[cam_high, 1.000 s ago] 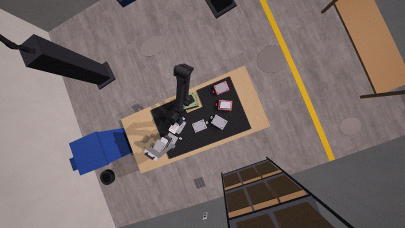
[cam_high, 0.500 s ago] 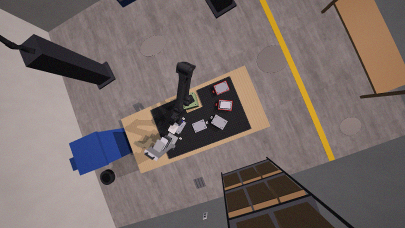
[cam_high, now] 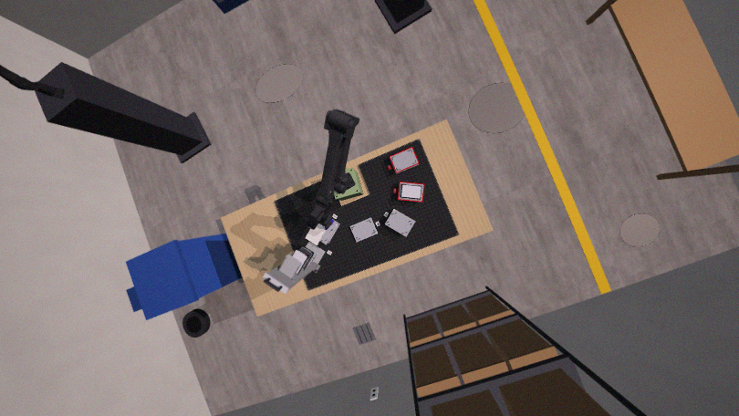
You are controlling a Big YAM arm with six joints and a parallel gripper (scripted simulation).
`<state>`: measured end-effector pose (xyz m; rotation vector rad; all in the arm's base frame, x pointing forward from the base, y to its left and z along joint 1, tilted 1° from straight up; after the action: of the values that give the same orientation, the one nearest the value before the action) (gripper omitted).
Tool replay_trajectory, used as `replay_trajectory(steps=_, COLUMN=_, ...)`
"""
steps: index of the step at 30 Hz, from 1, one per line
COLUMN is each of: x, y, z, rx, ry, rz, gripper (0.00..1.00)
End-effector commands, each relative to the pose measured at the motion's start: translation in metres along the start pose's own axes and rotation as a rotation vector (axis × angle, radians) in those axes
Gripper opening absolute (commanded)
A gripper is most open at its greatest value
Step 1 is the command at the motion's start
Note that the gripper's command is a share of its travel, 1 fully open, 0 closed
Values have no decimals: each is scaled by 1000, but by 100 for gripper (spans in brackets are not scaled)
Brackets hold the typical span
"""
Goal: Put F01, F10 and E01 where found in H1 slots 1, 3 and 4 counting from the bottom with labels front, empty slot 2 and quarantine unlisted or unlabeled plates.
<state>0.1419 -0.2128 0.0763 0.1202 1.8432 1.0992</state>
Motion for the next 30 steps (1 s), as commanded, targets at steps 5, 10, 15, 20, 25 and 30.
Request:
replay_trajectory(steps=5, x=-48, y=13, z=-11, rx=18, ry=1, rz=-83, gripper=86)
replay_trajectory(steps=10, x=-52, y=18, z=-12, rx=18, ry=1, rz=-84, gripper=86)
replay_trajectory(steps=15, x=-56, y=22, z=-13, rx=17, ry=1, rz=-85, gripper=86)
replay_trajectory(steps=20, x=-56, y=21, z=-13, rx=17, ry=2, rz=-75, gripper=86)
replay_trajectory(steps=25, x=-61, y=29, z=-14, rx=19, ry=1, rz=-86, gripper=86)
replay_trajectory(steps=30, x=-64, y=33, z=-15, rx=18, ry=2, rz=-83, gripper=86)
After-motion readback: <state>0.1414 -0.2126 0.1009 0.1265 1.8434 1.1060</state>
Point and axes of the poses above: the point where the finger pads meet when closed, its own y axis back along the fingers, its own z axis across the jaws, x = y × z, the point moved 4 cm from there along y, back along the fingers, and after that the axes turned 13 degrees about y, right-handed, at the moved point
